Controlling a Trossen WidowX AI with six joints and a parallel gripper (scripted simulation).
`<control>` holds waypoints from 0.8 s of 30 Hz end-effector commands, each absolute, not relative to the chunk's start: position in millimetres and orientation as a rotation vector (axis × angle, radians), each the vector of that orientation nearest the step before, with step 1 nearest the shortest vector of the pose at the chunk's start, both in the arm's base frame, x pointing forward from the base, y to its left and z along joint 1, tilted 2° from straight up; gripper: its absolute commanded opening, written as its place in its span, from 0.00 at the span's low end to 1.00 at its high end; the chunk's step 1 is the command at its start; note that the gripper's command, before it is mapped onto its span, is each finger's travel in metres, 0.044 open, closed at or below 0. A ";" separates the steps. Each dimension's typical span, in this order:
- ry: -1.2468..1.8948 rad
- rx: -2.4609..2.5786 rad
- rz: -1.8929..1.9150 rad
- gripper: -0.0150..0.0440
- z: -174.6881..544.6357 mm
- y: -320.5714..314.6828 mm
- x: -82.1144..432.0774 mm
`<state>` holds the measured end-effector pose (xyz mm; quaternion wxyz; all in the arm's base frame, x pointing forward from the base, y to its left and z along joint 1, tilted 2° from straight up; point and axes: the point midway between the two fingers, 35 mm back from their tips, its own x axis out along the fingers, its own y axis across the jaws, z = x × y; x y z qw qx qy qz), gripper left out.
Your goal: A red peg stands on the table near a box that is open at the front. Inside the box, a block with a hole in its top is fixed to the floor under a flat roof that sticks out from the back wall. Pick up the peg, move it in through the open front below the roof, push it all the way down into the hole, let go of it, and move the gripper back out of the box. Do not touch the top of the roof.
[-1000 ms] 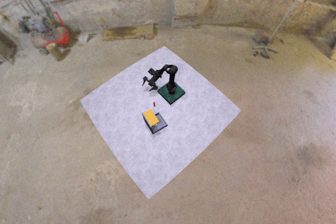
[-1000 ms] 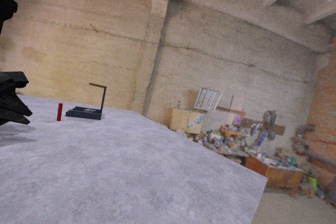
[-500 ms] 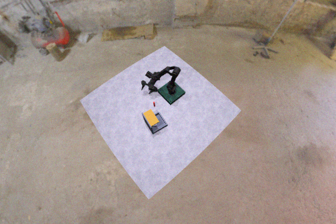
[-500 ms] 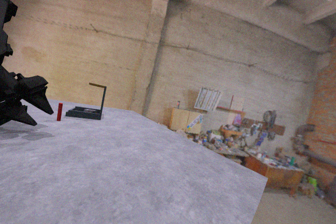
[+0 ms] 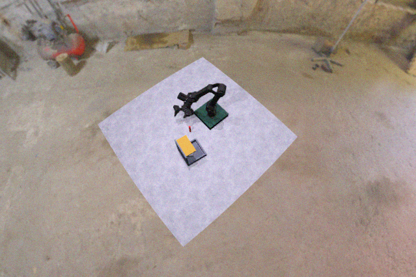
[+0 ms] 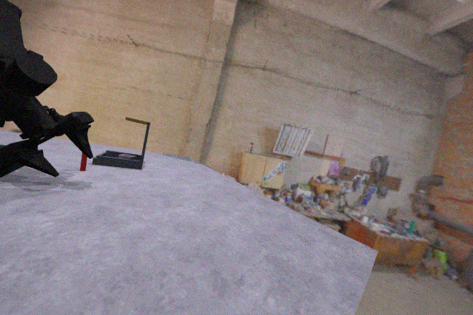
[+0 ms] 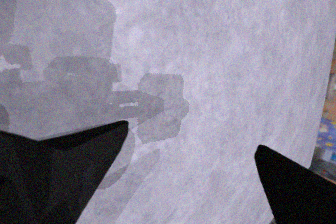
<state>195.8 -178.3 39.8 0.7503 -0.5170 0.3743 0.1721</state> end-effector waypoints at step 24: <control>0.859 -1.683 0.663 1.00 55.2 -129.0 220.6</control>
